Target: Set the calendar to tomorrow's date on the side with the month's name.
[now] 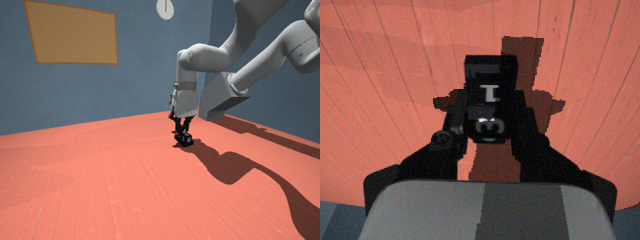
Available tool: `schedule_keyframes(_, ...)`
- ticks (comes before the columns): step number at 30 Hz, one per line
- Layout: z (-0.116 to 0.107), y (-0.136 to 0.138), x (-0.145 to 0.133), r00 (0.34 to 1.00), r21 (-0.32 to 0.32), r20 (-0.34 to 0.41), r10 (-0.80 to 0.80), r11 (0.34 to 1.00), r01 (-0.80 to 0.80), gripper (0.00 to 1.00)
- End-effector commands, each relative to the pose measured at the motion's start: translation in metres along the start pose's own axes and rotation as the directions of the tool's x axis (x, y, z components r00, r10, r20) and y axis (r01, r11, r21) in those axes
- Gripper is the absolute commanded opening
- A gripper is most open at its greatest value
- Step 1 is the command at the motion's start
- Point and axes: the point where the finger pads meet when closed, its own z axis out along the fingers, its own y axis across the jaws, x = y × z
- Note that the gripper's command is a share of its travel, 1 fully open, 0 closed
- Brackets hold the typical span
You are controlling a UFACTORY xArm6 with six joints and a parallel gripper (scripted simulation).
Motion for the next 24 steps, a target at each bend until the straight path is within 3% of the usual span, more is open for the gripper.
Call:
schedule_keyframes(1,0.0035,-0.0009,0.0002,1.0,0.002,-0.001,0.0,1.0,0.0,0.29)
schedule_keyframes(24,0.0109,-0.0009,0.0002,1.0,0.002,-0.001,0.0,1.0,0.0,0.29)
